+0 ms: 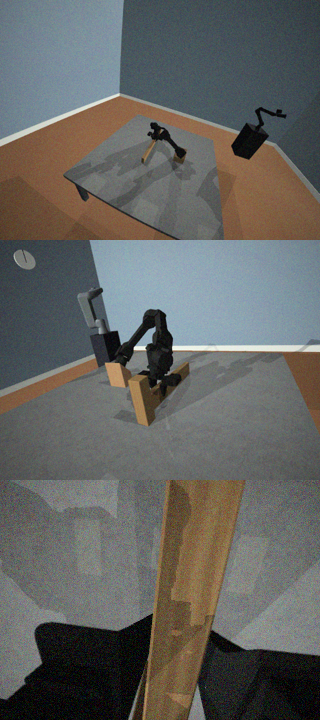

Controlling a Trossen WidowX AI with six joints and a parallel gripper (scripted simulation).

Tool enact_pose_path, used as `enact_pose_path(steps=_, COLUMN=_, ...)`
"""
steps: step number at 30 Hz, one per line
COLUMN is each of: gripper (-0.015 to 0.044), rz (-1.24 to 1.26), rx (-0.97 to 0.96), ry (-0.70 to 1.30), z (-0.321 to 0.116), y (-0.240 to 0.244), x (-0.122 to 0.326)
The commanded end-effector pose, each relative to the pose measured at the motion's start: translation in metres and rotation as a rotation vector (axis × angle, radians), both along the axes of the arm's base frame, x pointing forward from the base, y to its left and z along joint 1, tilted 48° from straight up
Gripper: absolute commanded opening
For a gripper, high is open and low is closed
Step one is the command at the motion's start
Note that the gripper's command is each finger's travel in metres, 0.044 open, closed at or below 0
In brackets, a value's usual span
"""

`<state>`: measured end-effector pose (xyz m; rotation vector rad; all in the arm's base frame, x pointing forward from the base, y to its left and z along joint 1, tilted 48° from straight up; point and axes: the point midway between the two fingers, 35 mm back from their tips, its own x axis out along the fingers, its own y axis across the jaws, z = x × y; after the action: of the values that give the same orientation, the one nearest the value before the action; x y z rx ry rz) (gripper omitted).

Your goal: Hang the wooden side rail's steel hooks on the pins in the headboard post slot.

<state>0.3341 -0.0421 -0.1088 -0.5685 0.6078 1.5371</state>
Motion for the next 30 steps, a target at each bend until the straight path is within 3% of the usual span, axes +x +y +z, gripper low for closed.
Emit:
enact_pose_path(steps=1, gripper=0.0000, rz=-0.008, rx=-0.004, ry=-0.009, z=-0.0002, y=-0.0046, x=0.0007)
enact_pose_path(steps=30, gripper=0.0000, rz=-0.008, rx=-0.004, ry=-0.009, z=-0.0025, y=-0.0065, x=-0.0008)
